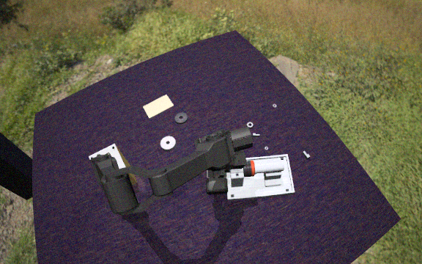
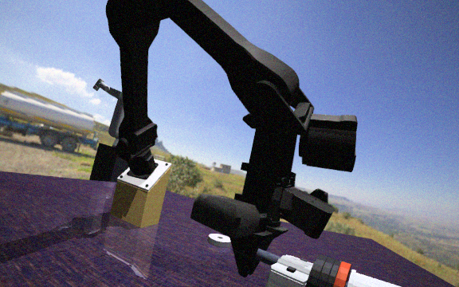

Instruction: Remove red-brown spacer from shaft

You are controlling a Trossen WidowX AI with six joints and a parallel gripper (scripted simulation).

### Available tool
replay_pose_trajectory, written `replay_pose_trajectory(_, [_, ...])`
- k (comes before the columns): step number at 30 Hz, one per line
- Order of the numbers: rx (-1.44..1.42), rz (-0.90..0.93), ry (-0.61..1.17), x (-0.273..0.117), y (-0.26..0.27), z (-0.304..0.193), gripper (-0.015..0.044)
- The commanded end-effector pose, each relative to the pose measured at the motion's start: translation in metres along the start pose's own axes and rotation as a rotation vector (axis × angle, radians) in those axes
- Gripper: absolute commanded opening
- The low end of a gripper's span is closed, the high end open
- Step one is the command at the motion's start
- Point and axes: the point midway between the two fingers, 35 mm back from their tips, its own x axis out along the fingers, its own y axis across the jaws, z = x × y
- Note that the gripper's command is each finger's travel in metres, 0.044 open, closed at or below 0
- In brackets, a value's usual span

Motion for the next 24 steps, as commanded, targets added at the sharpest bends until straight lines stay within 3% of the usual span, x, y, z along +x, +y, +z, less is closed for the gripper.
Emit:
replay_pose_trajectory(1, [0.003, -0.001, 0.002, -0.0001, -0.0005, -0.0021, 0.0000])
replay_pose_trajectory(24, [0.003, -0.001, 0.002, -0.0001, -0.0005, -0.0048, 0.0000])
